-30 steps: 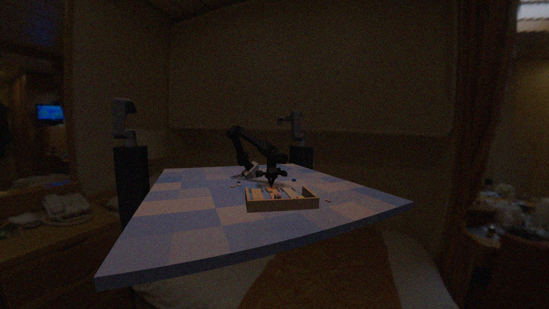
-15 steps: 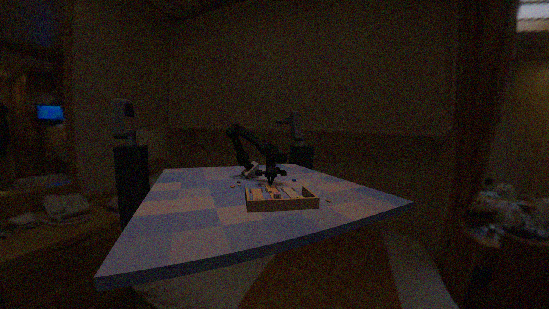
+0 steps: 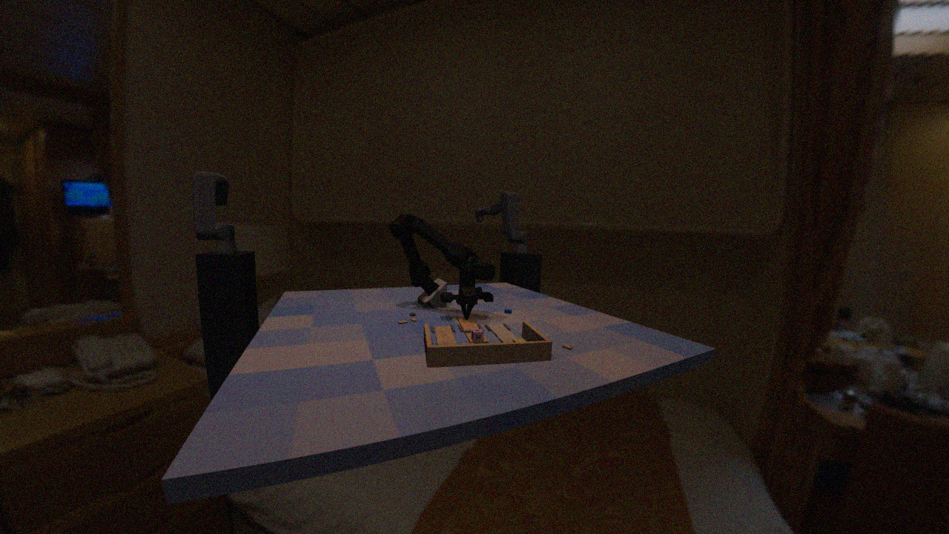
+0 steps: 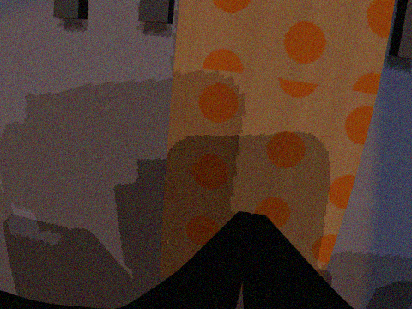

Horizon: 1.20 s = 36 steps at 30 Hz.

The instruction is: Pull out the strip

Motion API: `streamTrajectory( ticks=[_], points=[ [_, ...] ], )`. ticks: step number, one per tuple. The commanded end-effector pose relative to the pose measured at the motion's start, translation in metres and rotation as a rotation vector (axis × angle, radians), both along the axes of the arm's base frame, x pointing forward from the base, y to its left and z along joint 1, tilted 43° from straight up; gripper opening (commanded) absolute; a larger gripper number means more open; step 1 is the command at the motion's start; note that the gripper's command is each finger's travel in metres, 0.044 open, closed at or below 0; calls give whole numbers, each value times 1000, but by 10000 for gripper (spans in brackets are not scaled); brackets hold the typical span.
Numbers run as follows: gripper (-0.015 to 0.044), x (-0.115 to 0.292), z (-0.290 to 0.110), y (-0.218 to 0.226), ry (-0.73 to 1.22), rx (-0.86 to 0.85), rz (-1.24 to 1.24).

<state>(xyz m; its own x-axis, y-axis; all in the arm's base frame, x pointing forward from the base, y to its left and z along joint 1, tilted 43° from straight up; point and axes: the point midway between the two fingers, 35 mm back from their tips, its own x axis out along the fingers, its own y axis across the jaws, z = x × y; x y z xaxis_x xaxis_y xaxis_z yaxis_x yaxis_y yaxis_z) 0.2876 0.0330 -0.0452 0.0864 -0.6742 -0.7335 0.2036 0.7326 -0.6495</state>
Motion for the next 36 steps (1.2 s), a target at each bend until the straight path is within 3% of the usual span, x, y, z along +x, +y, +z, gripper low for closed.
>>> streamTrajectory(
  ticks=[1, 36],
  points=[
    [0, -11, -4, -2, 16, 2, -13],
    [0, -62, -14, 3, 20, 3, -12]
  ],
)
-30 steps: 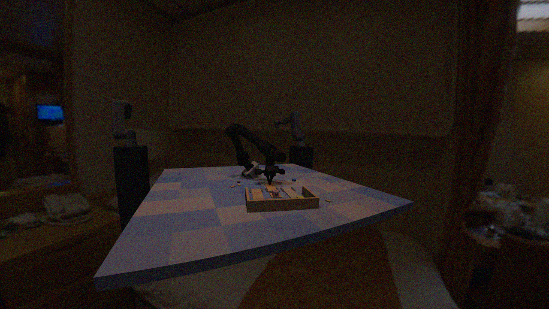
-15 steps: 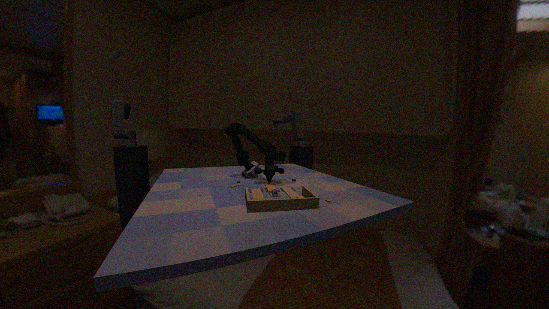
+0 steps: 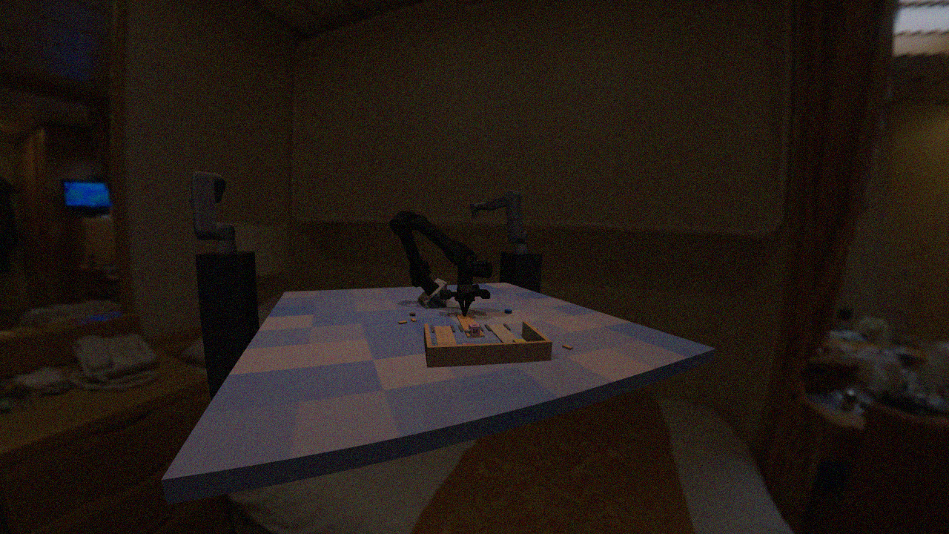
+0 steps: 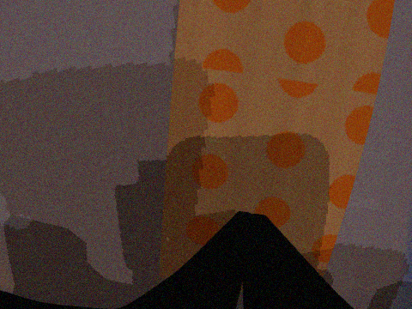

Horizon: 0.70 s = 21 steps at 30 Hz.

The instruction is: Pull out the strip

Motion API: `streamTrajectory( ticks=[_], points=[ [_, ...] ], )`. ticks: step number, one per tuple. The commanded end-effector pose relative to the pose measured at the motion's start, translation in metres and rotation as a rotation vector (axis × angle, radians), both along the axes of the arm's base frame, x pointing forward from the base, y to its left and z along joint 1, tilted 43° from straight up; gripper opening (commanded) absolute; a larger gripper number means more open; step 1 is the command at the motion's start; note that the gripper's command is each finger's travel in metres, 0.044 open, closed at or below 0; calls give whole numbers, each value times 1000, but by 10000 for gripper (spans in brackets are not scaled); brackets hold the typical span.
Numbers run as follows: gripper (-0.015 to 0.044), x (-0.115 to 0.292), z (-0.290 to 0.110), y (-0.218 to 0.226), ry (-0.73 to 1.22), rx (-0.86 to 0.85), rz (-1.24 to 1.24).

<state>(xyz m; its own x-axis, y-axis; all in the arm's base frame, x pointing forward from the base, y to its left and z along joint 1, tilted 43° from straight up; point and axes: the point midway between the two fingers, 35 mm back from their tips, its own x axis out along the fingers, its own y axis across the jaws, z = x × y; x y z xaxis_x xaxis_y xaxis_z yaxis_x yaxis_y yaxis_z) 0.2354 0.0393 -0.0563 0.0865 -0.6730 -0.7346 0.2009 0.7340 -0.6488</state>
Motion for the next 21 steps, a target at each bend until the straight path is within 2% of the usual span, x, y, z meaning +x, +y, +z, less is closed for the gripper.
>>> streamTrajectory(
  ticks=[1, 17, 21],
  points=[
    [0, -11, -3, -3, 18, 1, -15],
    [0, -31, -7, -1, 19, 2, -15],
    [0, -24, 19, 25, 16, 4, -11]
  ],
)
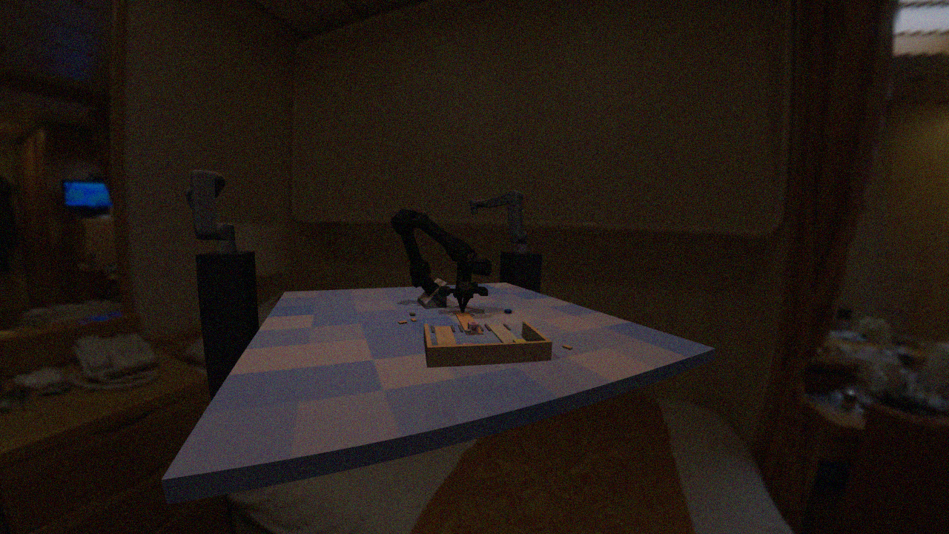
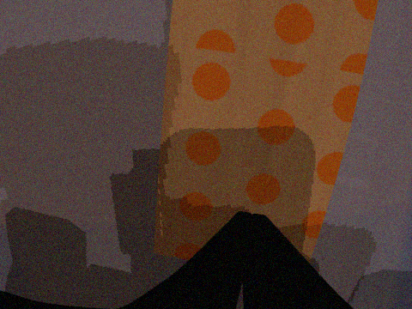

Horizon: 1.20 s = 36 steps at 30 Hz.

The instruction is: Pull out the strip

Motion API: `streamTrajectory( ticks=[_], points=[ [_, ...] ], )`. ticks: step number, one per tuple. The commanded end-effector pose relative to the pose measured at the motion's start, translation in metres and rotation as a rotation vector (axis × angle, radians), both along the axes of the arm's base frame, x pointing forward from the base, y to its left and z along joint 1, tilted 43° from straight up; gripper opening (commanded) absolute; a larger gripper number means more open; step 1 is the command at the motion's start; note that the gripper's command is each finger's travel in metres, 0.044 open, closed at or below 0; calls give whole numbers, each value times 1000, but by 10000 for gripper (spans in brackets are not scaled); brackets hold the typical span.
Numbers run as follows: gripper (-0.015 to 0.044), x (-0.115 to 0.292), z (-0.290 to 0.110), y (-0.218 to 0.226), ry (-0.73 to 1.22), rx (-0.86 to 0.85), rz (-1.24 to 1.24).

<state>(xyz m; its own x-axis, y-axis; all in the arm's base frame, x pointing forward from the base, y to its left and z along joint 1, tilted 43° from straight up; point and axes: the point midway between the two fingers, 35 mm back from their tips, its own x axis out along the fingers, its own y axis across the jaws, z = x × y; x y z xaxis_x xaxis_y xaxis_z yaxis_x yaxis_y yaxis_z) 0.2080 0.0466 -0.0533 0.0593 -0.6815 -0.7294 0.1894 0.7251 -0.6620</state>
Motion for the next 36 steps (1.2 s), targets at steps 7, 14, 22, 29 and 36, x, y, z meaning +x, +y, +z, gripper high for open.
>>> streamTrajectory(
  ticks=[7, 14, 22, 29, 36],
  points=[
    [53, 13, 23, 22, -3, 14, 3],
    [236, 41, 30, 20, 3, 12, 10],
    [440, 70, 38, 20, 1, 12, 10],
    [440, 95, 44, 20, -1, 12, 10],
    [440, 120, 51, 19, -2, 11, 10]
  ],
)
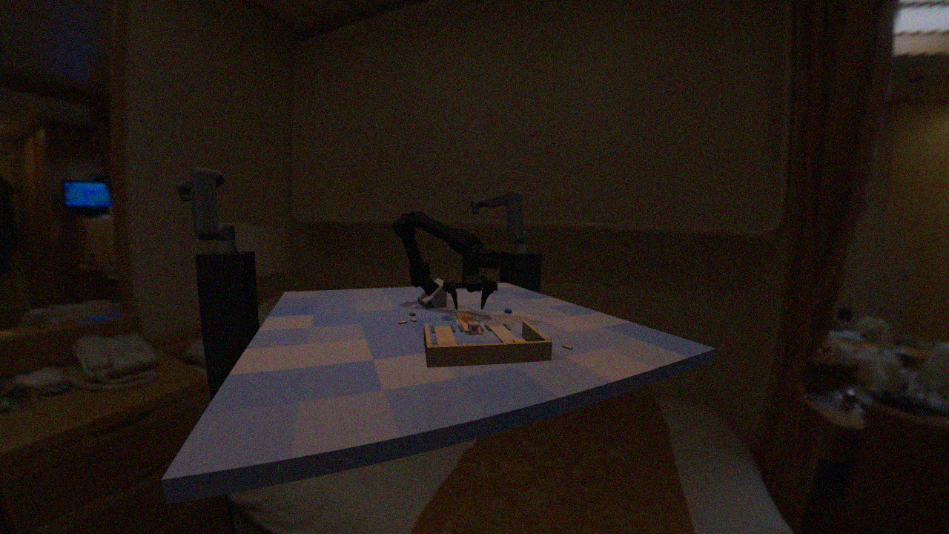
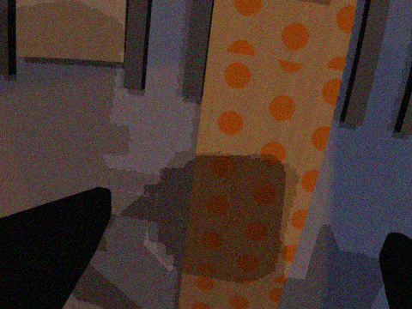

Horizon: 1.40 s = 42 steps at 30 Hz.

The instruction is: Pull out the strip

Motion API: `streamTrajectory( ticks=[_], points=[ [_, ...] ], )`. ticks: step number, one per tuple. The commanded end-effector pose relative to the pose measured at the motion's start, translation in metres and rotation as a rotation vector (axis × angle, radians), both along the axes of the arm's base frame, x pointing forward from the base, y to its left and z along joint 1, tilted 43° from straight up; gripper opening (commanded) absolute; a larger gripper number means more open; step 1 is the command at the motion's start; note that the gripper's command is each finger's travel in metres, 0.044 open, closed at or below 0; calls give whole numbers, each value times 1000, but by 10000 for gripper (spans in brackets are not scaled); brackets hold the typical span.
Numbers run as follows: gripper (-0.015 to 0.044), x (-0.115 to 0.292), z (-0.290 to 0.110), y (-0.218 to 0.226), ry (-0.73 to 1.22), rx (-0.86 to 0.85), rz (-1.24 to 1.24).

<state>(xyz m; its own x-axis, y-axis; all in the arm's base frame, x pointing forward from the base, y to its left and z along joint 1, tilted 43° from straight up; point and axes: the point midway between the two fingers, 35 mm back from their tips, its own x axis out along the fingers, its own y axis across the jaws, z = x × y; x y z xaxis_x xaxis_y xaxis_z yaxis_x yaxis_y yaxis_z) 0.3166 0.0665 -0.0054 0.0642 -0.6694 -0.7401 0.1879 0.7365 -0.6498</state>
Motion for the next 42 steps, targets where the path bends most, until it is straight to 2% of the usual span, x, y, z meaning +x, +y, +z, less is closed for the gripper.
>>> streamTrajectory(
  ticks=[1, 26, 33, 42],
  points=[
    [440, 14, 4, -1, 0, -5, 6],
    [440, 99, 34, -8, -5, -6, 6],
    [256, 101, 28, -13, -5, -6, 6],
    [250, 102, 17, -23, -6, -6, 6]
  ],
)
